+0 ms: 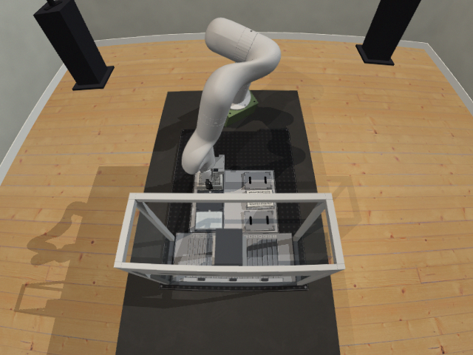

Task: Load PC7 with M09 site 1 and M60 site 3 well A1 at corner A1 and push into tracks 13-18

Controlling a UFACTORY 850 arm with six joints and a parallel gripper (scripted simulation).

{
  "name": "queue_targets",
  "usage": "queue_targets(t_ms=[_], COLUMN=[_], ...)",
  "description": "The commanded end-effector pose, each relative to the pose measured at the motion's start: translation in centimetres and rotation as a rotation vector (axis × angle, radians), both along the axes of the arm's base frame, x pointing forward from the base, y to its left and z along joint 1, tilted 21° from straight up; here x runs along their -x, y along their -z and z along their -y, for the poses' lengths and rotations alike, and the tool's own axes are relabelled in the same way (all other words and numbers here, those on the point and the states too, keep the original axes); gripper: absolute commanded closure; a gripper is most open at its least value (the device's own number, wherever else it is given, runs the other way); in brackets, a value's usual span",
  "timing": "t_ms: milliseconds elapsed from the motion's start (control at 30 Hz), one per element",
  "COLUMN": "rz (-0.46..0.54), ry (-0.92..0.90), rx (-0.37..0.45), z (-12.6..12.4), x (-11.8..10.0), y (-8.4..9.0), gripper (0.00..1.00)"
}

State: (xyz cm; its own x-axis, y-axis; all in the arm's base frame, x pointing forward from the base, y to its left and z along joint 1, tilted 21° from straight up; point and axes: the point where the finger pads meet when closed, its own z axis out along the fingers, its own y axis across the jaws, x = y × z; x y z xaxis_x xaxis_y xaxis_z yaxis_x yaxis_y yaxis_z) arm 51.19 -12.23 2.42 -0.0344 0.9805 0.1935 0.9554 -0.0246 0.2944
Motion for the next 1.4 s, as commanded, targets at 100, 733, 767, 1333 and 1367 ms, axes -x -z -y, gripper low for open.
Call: queue_targets(t_ms=[100,733,767,1333,1367], rz=[0.001,0.001,0.001,0.001,0.001], ry=[0.0,0.0,0.0,0.0,0.0], rx=[0.0,0.0,0.0,0.001,0.001], z=[0.0,0.0,0.0,0.5,0.5], x=[-0.1,-0.1,-0.1,0.7,0.7], y=[-0.1,-0.1,-0.1,-2.4,-2.5], gripper=[0.0,0.0,0.0,0.0,0.0])
